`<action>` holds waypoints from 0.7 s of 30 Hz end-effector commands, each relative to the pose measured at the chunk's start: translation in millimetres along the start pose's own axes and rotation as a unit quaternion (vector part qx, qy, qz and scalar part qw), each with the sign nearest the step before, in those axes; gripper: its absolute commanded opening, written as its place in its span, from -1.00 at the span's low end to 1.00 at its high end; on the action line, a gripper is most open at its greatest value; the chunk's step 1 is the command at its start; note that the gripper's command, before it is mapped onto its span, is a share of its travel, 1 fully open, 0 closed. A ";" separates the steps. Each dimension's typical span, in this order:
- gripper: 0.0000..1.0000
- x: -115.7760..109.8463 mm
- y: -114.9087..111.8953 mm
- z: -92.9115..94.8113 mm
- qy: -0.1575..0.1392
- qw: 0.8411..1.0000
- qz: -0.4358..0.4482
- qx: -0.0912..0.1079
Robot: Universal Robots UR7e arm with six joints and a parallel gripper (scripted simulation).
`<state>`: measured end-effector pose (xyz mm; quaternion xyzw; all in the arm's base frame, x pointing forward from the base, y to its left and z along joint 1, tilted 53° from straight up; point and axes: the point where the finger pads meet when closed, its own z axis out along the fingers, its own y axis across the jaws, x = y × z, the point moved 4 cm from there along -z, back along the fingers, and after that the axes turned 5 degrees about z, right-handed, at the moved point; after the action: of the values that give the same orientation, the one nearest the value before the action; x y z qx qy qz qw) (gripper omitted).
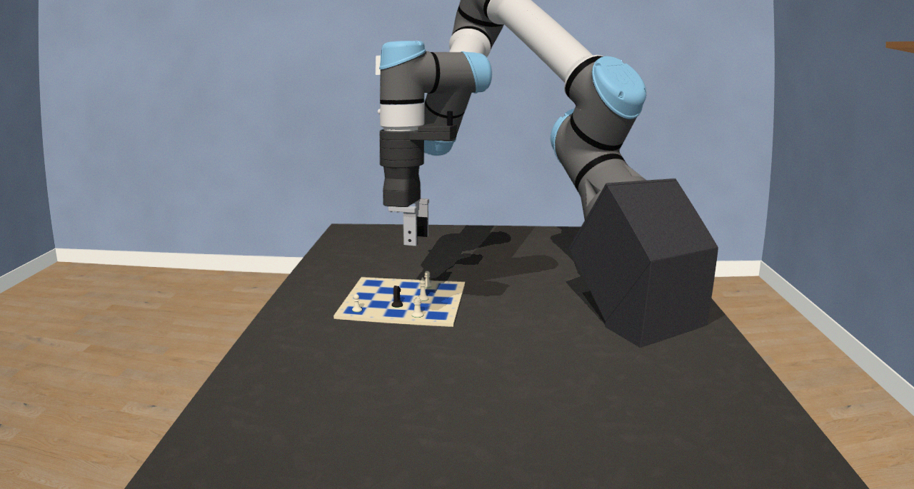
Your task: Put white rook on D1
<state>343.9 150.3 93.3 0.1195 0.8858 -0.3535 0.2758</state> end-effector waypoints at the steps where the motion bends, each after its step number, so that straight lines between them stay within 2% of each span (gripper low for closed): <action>1: 1.00 3.0 1.6 2.9 0.001 0.999 0.043 0.001; 12: 1.00 5.8 7.0 6.6 0.001 0.989 0.148 0.001; 17: 1.00 7.0 10.5 9.6 0.001 0.974 0.225 0.002; 21: 1.00 7.7 13.7 12.1 0.001 0.956 0.293 0.002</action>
<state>346.7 152.0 79.6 0.2999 0.8420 -0.2896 0.3423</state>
